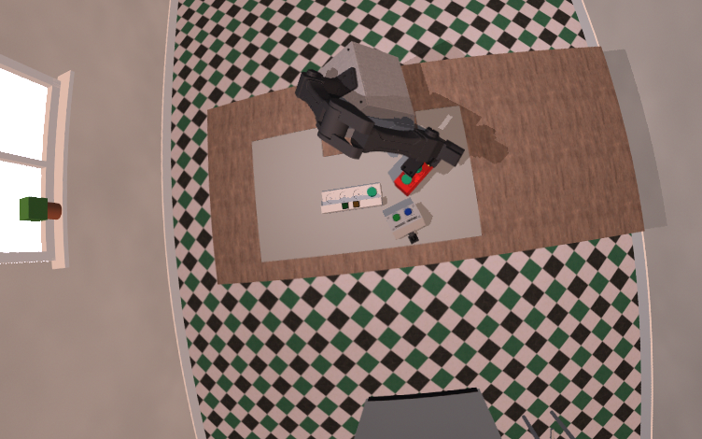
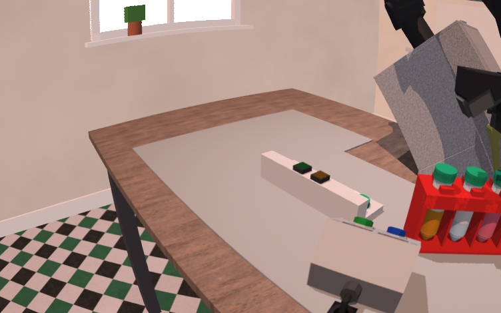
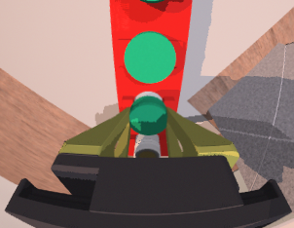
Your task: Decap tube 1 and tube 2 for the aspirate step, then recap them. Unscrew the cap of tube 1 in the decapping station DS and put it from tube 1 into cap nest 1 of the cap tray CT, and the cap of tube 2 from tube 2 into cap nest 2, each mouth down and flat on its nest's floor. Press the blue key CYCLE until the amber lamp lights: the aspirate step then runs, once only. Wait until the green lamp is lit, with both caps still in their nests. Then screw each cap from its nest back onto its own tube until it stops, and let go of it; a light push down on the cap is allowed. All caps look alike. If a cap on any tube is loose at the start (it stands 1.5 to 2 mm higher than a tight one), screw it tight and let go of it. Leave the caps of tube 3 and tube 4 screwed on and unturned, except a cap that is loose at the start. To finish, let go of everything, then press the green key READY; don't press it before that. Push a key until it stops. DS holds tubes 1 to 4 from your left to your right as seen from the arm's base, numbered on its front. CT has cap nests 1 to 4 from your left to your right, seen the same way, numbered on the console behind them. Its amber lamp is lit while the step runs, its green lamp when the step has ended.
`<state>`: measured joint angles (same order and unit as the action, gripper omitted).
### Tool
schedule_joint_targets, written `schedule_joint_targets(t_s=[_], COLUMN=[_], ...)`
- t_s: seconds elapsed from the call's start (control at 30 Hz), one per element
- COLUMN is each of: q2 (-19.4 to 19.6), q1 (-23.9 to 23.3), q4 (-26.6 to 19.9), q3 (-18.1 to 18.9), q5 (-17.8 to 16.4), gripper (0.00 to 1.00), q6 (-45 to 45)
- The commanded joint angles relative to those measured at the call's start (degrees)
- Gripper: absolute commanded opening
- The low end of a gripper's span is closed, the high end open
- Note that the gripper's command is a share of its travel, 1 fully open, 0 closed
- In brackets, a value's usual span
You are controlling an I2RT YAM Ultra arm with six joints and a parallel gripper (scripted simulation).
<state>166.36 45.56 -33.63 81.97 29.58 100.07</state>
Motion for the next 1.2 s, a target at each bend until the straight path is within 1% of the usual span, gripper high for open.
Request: schedule_joint_targets(t_s=[0.0,0.4,0.5,0.57,1.07,1.13,1.17], q2=[-0.43,-0.43,-0.44,-0.44,-0.49,-0.49,-0.50], q1=[0.29,0.29,0.30,0.30,0.33,0.33,0.33], q4=[-0.03,-0.03,-0.06,-0.06,-0.12,-0.12,-0.11], q3=[0.13,0.12,0.14,0.14,0.14,0.14,0.14], q5=[0.44,0.44,0.44,0.44,0.42,0.42,0.42], gripper=[0.00,0.00,0.00,0.00,0.00,0.00,0.00], q6=[-0.04,-0.05,-8.63,-8.63,-51.57,-51.57,-54.44])
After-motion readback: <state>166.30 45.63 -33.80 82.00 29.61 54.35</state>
